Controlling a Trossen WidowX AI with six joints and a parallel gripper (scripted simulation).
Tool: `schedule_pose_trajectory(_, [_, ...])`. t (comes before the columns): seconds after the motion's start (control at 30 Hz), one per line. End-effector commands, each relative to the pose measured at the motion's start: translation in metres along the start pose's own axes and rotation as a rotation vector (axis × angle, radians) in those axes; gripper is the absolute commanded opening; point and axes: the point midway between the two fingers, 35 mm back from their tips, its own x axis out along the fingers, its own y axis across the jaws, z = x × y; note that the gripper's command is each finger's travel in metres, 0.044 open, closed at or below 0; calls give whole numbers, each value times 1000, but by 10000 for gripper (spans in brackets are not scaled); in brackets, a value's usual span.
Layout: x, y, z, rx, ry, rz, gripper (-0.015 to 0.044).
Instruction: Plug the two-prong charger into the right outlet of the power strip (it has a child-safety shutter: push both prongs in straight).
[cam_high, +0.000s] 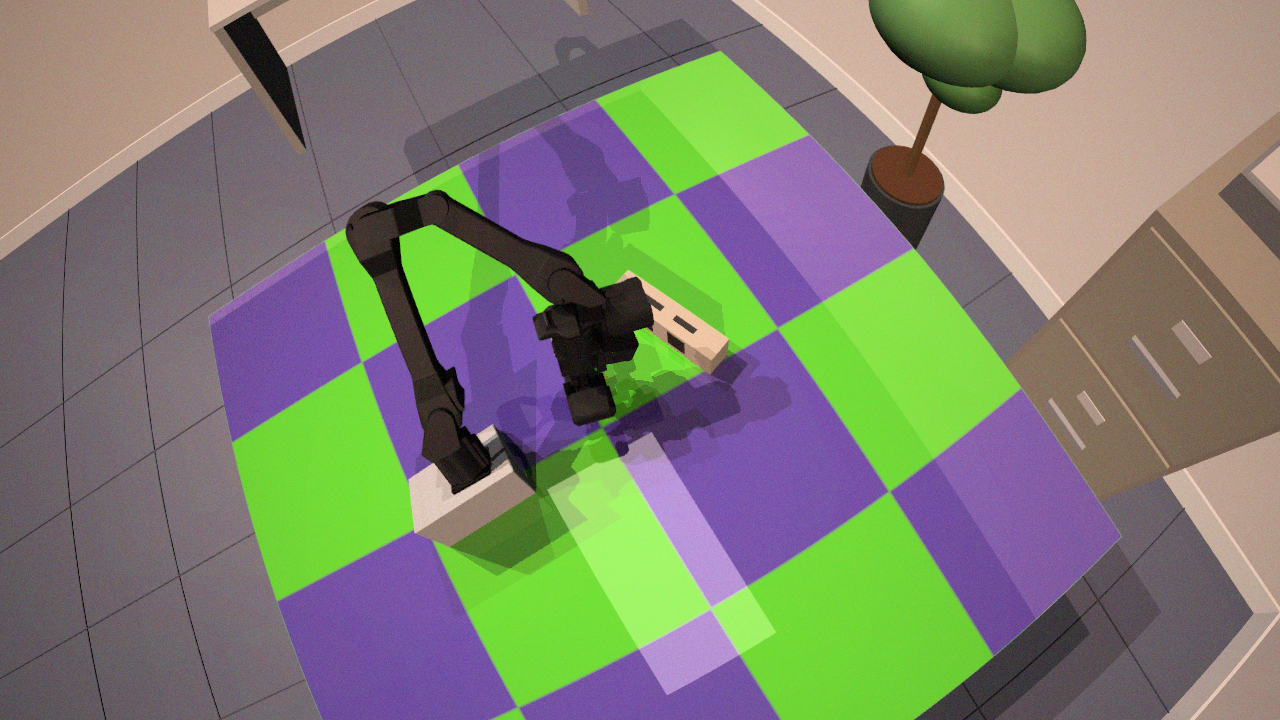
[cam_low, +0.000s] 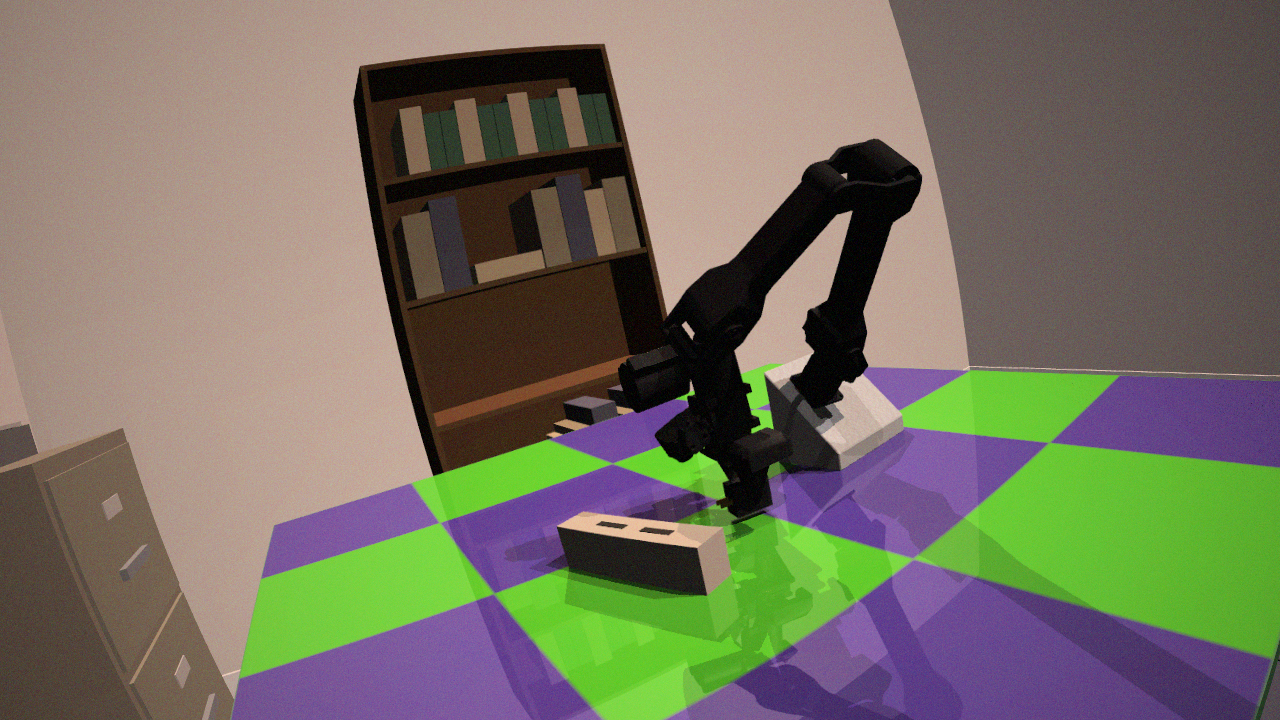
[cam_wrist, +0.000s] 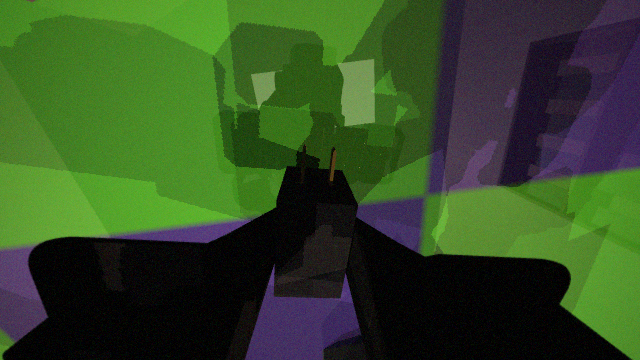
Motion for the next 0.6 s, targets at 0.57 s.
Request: schedule_pose_trajectory(0.57, [-44,-5,0,-53,-14,-3,0])
